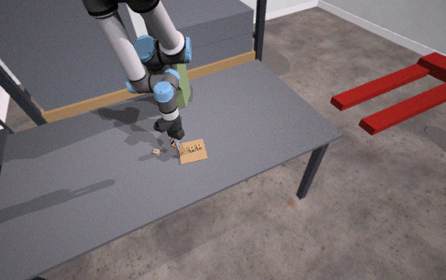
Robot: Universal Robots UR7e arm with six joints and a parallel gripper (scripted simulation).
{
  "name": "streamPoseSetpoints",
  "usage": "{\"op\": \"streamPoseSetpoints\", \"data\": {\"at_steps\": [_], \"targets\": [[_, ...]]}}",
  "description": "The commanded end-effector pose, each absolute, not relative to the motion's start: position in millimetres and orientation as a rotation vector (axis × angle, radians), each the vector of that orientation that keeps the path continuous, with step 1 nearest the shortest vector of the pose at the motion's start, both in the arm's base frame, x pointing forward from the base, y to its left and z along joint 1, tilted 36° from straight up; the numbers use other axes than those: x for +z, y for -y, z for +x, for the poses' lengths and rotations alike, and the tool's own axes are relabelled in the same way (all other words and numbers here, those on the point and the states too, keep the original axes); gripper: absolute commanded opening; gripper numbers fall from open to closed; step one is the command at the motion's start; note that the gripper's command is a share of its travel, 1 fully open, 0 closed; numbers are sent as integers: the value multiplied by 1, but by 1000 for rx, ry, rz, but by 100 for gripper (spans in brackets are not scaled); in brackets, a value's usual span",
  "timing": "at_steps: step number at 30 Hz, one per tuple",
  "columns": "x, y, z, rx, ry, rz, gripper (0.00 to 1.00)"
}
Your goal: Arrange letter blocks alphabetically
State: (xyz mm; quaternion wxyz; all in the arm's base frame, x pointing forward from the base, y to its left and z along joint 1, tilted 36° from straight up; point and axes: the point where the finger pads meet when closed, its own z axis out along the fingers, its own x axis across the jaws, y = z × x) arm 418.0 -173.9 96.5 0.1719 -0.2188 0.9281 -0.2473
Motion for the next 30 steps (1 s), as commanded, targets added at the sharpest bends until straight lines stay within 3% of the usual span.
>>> {"op": "streamPoseSetpoints", "data": {"at_steps": [1,30], "targets": [[93,168,415,-671,-2645,-469,49],[81,140,406,-515,-2597,184,49]]}}
